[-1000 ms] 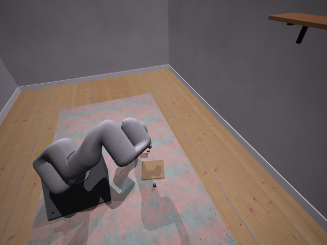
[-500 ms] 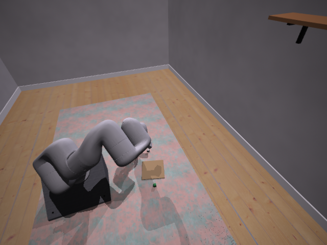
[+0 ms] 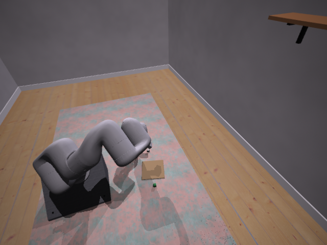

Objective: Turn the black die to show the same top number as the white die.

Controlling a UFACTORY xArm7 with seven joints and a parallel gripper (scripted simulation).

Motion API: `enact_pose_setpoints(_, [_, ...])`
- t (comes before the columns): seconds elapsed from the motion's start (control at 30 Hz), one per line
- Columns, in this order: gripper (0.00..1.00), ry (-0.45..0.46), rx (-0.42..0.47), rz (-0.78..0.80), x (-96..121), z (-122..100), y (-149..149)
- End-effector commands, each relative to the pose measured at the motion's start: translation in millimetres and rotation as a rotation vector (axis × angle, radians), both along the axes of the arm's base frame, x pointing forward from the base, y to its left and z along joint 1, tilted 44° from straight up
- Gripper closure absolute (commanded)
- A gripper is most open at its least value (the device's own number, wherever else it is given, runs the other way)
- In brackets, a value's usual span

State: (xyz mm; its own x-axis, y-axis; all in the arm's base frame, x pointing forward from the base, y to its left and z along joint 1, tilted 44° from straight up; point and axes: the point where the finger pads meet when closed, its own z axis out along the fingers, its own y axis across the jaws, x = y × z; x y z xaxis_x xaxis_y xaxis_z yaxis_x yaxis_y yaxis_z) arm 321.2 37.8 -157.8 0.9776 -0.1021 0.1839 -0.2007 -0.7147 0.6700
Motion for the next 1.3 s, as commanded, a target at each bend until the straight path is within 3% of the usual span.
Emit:
enact_pose_setpoints(0.0, [0.69,-0.002,0.003,0.002,1,0,2])
enact_pose_setpoints(1.27, [0.69,-0.002,0.003,0.002,2,-14,-12])
